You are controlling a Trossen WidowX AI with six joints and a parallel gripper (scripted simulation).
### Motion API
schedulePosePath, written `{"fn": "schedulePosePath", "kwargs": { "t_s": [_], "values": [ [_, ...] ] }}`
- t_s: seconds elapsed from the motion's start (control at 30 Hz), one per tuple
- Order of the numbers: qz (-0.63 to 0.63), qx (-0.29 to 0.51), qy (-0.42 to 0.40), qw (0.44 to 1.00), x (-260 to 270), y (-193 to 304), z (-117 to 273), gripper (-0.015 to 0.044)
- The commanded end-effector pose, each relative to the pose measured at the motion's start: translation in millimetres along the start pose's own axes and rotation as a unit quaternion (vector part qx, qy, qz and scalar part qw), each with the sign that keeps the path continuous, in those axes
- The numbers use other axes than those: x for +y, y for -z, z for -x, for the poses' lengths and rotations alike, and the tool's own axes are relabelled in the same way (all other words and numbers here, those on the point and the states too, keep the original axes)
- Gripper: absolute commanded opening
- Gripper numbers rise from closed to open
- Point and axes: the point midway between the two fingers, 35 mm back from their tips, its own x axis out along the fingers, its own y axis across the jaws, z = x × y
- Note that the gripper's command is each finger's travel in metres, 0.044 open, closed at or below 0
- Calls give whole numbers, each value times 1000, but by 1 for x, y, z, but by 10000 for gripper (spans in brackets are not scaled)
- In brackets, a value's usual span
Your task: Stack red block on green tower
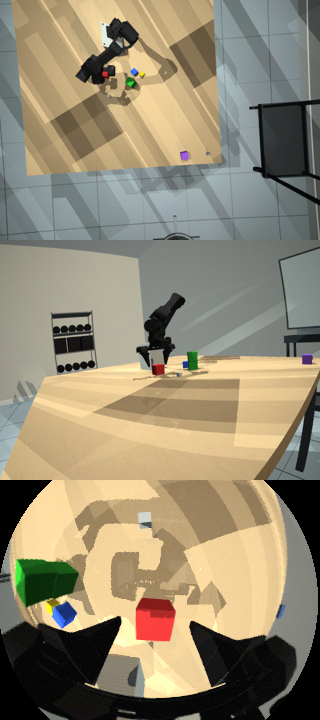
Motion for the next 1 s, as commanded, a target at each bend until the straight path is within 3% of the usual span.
{"fn": "schedulePosePath", "kwargs": {
  "t_s": [0.0, 0.97],
  "values": [
    [-4, 3, -4, 1000, 1, 3, -7, 440],
    [-4, 3, -6, 1000, 3, 4, -34, 440]
  ]
}}
